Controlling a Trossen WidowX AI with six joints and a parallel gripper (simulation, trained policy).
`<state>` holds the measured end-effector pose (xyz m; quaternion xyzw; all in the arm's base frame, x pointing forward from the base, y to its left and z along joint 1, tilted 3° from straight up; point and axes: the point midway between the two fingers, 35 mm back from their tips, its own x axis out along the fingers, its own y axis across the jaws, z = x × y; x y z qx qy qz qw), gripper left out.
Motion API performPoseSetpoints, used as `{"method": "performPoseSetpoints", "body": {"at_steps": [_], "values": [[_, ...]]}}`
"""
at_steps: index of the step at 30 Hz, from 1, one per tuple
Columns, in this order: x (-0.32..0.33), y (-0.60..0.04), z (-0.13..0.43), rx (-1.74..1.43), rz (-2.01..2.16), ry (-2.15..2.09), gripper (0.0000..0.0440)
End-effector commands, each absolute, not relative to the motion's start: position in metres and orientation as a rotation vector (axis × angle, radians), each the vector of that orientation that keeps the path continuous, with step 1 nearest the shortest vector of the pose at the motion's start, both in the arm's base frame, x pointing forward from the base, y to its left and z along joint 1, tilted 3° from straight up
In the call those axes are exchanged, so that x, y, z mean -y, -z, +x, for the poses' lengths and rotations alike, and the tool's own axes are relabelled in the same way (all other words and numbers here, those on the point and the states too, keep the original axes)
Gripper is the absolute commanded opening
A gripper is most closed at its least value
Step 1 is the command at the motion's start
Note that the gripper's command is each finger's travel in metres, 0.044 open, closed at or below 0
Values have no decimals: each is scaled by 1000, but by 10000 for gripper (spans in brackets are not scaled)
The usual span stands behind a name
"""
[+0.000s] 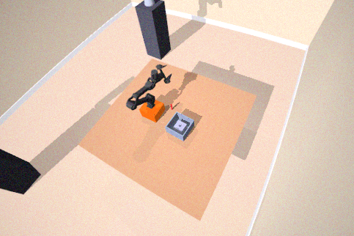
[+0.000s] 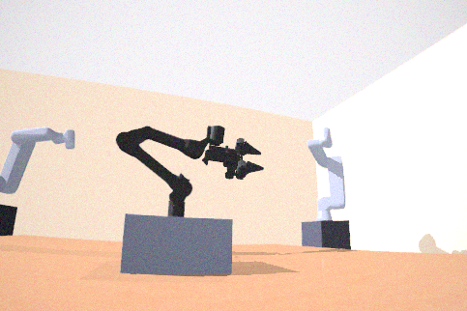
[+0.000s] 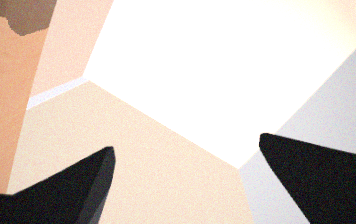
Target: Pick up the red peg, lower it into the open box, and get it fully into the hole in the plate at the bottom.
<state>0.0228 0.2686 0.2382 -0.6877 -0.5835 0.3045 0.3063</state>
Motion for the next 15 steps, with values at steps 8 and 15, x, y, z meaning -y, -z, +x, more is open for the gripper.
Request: {"method": "performPoseSetpoints", "body": {"at_steps": [8,15], "values": [[-261,-260,58,1189,-1656,-908,440],[-253,-268,79,962,-1526,-957,440]]}}
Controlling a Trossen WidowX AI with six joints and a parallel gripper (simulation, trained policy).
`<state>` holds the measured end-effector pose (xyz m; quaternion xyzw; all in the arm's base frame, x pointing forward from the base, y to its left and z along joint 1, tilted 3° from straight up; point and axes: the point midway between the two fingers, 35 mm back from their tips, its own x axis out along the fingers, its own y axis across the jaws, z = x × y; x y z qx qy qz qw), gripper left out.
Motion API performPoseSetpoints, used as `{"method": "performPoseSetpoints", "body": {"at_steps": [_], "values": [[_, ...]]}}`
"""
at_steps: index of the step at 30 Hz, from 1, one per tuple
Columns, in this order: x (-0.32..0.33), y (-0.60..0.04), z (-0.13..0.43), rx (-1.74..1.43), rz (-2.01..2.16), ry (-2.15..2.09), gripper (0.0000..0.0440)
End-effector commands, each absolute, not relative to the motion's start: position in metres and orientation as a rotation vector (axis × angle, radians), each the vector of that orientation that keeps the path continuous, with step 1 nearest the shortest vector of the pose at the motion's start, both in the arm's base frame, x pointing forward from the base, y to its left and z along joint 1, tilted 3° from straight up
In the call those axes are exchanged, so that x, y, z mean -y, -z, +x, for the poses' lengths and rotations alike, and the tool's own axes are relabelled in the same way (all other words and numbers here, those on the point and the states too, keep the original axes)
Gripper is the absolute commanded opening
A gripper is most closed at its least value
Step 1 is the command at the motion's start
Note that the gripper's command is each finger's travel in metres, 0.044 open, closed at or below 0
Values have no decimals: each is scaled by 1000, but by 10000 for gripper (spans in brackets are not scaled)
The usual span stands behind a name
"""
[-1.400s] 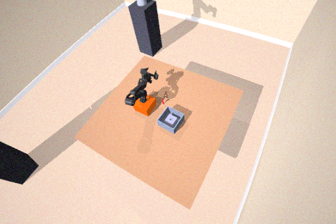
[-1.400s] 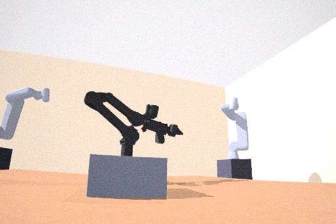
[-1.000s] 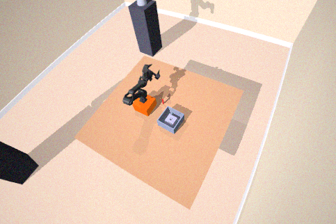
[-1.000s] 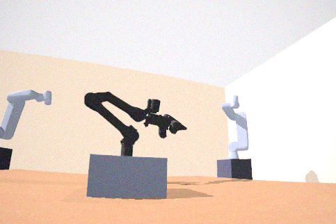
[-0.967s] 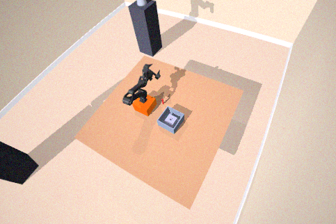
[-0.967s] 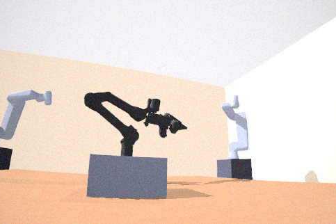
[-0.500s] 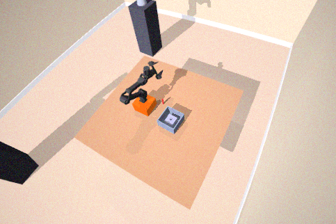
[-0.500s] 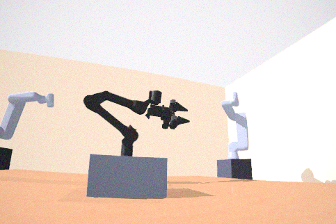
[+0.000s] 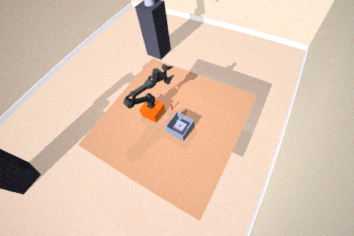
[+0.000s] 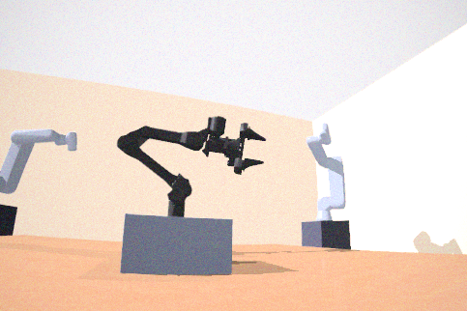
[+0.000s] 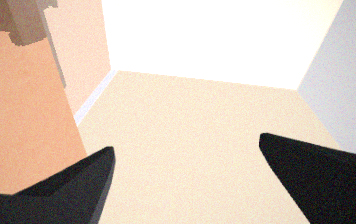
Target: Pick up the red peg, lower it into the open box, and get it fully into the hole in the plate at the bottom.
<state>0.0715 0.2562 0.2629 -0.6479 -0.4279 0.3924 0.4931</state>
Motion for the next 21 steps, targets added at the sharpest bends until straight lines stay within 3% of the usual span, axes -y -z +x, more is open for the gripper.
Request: {"method": "performPoseSetpoints", "body": {"at_steps": [1,21], "values": [[-252,-268,82,930,-1506,-963,440],[-222,-265,131,324,-1076,-989,440]]}}
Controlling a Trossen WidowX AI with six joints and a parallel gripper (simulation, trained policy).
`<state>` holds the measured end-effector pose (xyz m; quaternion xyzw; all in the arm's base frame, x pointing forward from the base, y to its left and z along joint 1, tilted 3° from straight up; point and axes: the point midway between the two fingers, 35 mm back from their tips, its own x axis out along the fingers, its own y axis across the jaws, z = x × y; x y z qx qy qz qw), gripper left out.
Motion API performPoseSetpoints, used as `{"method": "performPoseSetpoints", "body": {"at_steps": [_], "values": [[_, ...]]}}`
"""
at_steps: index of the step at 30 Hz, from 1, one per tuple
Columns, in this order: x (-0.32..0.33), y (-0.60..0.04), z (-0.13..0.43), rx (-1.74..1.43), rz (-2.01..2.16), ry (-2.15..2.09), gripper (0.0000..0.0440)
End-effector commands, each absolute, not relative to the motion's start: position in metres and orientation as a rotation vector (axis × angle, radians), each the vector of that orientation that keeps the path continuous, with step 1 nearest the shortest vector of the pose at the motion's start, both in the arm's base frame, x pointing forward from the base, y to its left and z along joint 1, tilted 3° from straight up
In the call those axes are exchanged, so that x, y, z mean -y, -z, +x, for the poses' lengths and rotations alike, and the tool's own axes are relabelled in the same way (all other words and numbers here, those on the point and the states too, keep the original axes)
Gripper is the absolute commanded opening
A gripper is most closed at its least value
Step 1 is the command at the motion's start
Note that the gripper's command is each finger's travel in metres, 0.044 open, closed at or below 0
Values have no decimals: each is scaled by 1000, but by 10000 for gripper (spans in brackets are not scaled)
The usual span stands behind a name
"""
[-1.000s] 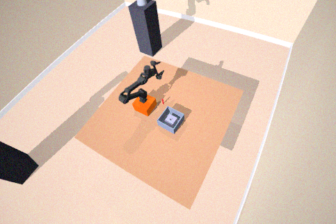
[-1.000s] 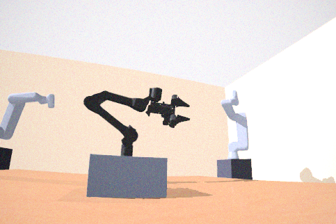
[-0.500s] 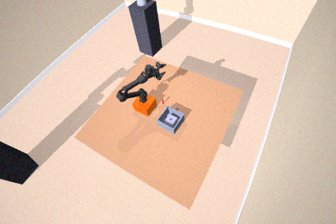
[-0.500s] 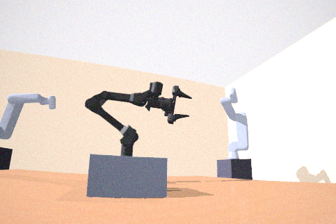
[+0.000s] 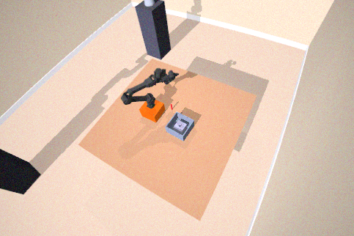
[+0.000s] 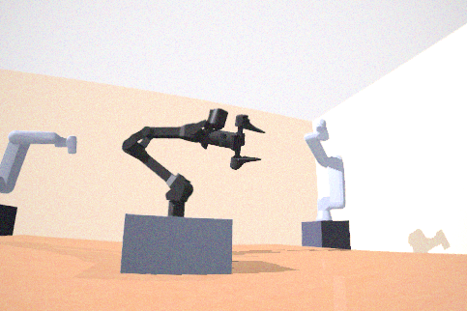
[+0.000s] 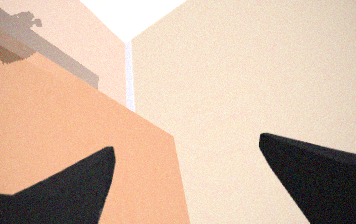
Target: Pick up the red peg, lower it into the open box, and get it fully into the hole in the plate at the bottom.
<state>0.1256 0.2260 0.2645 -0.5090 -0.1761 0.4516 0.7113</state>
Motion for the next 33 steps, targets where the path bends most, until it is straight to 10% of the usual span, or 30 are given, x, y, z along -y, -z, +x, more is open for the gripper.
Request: {"method": "performPoseSetpoints", "body": {"at_steps": [1,33], "values": [[-220,-264,133,295,-1053,-986,440],[-162,-214,173,-550,-310,-687,440]]}}
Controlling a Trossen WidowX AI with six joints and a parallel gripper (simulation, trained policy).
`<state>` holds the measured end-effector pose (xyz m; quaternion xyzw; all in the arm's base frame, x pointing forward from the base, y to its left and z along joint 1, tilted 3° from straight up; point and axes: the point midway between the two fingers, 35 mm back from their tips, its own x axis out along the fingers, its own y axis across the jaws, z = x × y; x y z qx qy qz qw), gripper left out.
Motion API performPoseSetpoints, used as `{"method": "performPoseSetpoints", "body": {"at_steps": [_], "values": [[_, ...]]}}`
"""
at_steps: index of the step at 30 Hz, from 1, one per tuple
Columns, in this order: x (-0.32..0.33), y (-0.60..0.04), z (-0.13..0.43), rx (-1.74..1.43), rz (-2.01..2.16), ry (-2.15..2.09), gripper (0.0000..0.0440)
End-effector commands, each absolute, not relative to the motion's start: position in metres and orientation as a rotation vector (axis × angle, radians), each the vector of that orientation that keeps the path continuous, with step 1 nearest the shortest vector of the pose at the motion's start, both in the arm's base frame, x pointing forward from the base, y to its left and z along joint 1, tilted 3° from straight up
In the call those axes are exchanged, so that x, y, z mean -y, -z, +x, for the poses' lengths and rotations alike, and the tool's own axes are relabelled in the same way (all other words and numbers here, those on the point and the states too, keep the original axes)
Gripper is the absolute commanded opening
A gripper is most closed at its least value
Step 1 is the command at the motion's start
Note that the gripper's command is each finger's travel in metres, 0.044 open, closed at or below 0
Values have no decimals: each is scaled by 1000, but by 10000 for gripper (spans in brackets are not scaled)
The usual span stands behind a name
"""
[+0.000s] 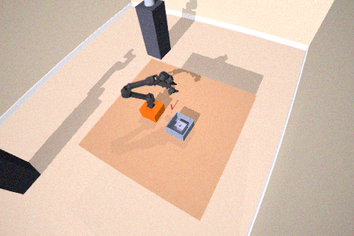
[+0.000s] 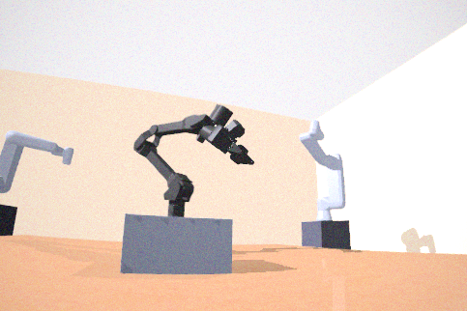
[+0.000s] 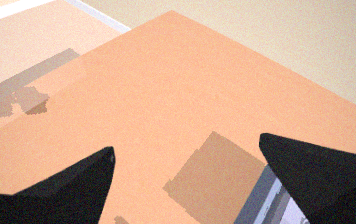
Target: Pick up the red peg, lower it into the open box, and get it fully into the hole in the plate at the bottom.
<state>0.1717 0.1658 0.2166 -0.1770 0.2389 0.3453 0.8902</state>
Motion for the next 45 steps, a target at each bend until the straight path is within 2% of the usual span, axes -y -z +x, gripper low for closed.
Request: {"method": "performPoseSetpoints", "body": {"at_steps": [1,28,45], "values": [[-161,-212,173,-573,-287,-671,440],[-119,-157,165,-1143,270,-102,440],[-111,-116,154,-1432,423,366,440]]}}
